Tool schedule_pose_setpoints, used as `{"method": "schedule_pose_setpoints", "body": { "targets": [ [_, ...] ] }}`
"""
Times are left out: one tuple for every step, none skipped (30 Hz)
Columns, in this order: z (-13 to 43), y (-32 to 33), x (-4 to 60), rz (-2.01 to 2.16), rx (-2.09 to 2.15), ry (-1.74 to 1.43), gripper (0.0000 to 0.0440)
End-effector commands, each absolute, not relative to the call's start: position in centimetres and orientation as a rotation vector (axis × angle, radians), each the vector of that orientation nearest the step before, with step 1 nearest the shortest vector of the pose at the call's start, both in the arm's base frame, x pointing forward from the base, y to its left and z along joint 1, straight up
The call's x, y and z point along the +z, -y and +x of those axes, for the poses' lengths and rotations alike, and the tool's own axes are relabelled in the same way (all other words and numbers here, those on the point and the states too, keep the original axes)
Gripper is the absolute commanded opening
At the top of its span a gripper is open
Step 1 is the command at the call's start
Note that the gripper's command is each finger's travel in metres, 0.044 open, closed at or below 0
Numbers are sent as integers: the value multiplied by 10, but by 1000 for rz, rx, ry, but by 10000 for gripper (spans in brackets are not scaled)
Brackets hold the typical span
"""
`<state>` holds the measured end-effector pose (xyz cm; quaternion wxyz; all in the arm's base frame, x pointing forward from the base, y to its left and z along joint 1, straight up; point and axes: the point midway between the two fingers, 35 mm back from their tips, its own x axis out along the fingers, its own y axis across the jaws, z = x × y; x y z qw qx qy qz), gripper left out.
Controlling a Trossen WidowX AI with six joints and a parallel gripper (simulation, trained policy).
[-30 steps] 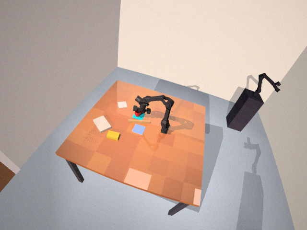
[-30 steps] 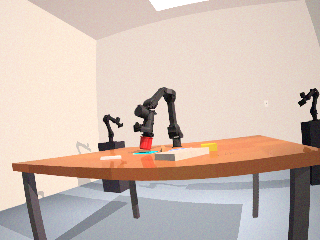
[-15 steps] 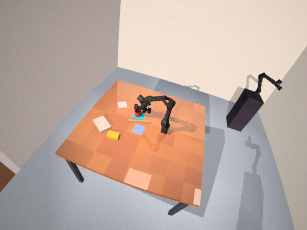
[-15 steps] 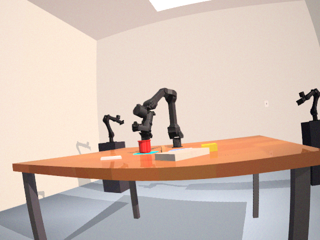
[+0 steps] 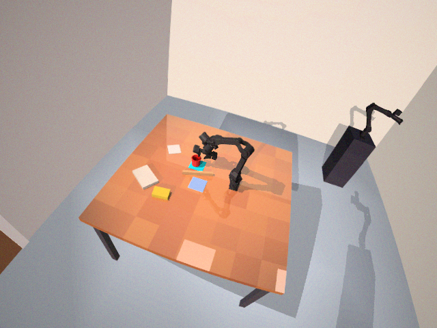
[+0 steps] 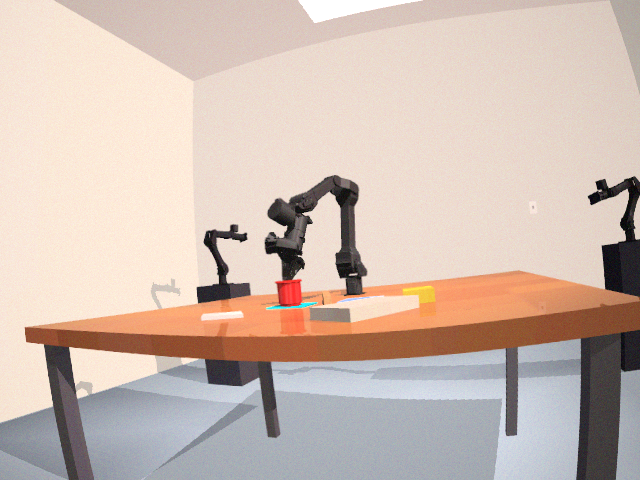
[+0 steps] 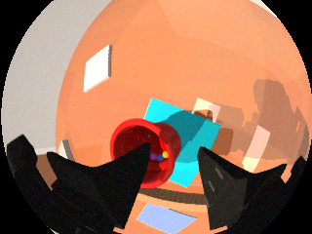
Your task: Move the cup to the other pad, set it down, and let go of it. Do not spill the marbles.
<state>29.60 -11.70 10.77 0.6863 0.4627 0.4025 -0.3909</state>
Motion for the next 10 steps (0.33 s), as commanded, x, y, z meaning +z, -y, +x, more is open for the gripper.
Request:
{"method": "schedule_pose_setpoints", "body": {
  "targets": [
    [293,119,121,1044,-858,-869,234],
    [293,119,125,1045,-855,-861,237],
    [292,120,128,1046,-852,-852,240],
    [292,121,132,1047,-848,-842,246],
    [292,121,136,1047,-845,-833,257],
    [292,122,141,1046,-841,-822,270],
    [292,124,145,1046,-838,-811,281],
    [292,125,149,1045,-835,-801,290],
    [292,126,153,1045,-833,-792,312],
    [292,127,156,1046,-832,-786,333]
  ]
}}
